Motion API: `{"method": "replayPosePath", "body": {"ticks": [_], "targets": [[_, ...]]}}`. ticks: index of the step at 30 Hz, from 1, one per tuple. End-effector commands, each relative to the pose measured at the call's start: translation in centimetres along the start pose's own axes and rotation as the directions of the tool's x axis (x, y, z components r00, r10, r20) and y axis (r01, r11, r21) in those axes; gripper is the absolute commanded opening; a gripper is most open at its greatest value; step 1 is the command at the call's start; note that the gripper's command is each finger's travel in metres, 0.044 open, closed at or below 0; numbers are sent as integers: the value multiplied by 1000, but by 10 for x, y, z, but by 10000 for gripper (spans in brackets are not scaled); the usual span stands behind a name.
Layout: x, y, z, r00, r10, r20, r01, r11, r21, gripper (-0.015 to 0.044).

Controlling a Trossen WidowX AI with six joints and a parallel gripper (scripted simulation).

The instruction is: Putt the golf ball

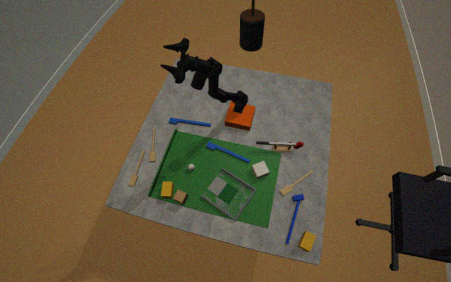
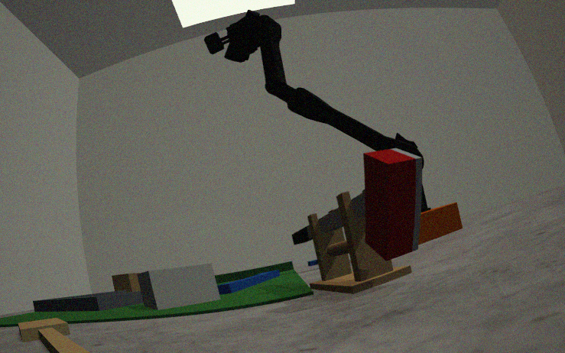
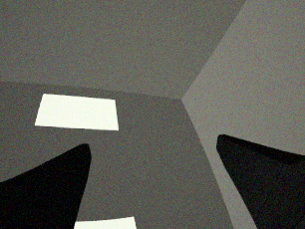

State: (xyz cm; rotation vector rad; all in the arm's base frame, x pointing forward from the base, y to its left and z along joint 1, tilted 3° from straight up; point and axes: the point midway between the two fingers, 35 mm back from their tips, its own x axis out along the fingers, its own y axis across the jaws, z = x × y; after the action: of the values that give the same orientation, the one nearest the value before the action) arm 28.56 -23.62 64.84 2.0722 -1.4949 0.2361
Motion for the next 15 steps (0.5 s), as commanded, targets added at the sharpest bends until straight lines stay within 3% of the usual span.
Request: {"method": "replayPosePath", "body": {"ticks": [1,9,15], "targets": [[0,2,-1,1000,6,-3,-6,1000,2,426],[-22,108,-31,948,281,-147,-272,959,77,440],[-52,167,-55,874,403,-270,-375,914,152,440]]}}
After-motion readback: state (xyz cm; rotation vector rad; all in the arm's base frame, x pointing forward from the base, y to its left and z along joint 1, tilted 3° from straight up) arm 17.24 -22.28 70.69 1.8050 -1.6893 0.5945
